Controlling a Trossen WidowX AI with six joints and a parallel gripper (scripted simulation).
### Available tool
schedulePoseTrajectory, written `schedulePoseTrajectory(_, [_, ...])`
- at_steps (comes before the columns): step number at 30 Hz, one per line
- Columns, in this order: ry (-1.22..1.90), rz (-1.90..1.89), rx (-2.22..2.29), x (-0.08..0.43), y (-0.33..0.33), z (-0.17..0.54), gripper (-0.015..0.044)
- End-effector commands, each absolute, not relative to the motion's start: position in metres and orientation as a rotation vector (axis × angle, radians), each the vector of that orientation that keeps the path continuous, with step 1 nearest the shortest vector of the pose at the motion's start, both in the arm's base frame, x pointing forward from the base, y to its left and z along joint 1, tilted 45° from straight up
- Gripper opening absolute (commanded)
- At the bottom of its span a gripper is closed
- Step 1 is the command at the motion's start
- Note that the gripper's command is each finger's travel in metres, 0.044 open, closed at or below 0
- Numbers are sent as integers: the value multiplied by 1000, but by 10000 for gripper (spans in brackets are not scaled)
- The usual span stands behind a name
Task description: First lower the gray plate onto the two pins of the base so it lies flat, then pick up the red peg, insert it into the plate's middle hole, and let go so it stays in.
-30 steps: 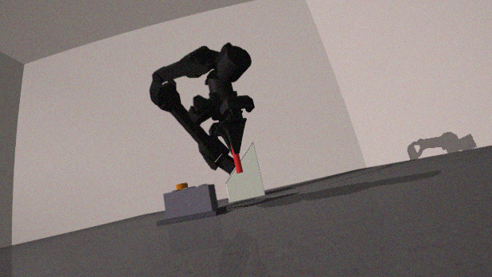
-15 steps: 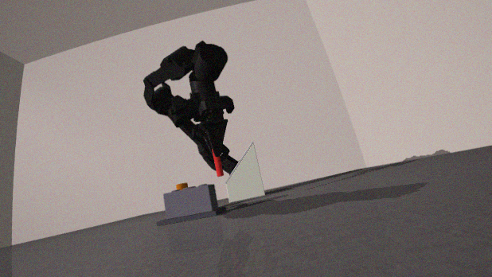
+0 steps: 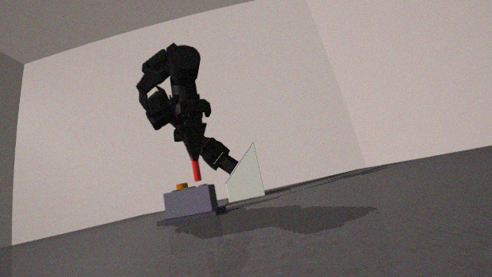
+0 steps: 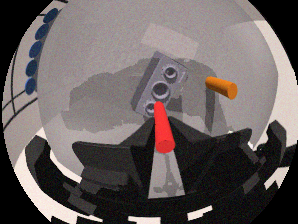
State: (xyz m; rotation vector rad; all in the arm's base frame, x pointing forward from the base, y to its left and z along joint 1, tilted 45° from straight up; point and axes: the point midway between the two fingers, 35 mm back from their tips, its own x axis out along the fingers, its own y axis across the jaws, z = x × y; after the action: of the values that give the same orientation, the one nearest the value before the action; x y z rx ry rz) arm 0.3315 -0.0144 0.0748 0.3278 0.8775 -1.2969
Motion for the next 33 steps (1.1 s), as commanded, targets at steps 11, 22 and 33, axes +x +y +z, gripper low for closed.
schedulePoseTrajectory(11, [866, -1293, 319, 335, -27, 90, 0])
schedulePoseTrajectory(22, [866, -1293, 319, 335, -27, 90, 0])
schedulePoseTrajectory(33, [866, -1295, 326, 335, -27, 89, 0])
